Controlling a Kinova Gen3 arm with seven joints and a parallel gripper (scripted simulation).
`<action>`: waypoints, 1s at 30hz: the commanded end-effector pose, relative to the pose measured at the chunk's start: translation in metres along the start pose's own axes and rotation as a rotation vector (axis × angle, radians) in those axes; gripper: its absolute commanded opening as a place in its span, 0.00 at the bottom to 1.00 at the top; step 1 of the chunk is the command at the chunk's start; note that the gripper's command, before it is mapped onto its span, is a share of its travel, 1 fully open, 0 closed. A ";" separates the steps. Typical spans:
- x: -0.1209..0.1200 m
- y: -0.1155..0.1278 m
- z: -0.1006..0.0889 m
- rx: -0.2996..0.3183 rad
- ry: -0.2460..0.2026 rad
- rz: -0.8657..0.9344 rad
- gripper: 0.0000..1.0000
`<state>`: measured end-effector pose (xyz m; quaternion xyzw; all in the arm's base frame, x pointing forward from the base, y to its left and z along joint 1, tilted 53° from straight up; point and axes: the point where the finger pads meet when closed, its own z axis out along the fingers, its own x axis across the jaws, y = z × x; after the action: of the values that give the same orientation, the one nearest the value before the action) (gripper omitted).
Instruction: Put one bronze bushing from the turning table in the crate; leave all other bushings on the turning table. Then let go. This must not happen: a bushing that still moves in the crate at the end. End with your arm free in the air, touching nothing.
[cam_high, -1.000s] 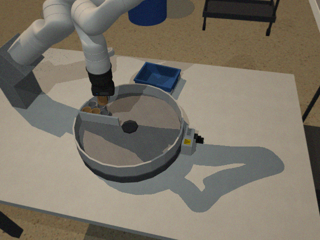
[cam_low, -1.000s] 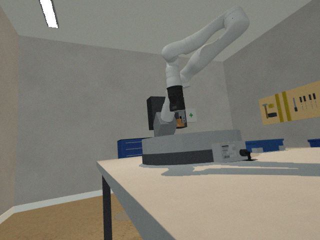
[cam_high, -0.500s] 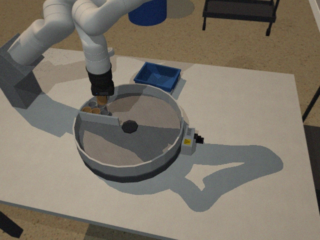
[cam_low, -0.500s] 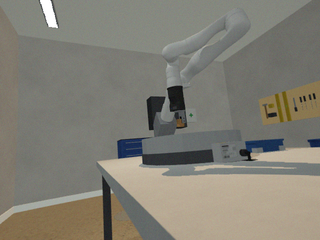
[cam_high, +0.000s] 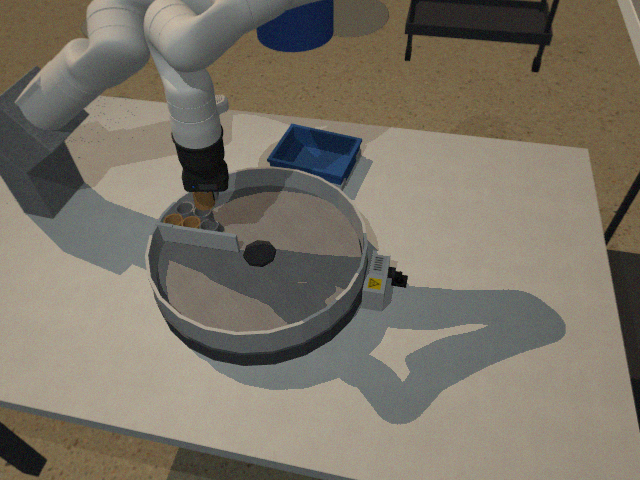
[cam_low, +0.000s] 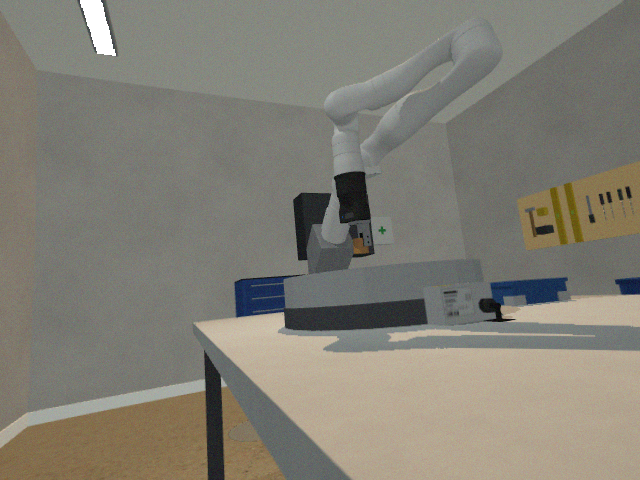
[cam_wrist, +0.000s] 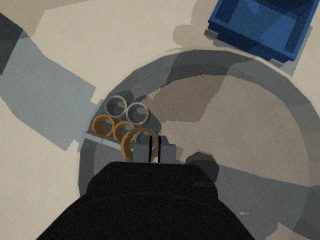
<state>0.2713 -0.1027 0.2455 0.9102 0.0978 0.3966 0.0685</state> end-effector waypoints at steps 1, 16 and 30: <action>-0.001 0.000 0.000 -0.090 0.071 0.008 0.00; -0.001 0.000 0.000 -0.090 0.071 0.008 0.00; 0.026 -0.044 0.002 -0.016 0.012 0.002 0.00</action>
<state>0.2834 -0.0605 0.2650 0.9088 0.0860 0.4054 0.0476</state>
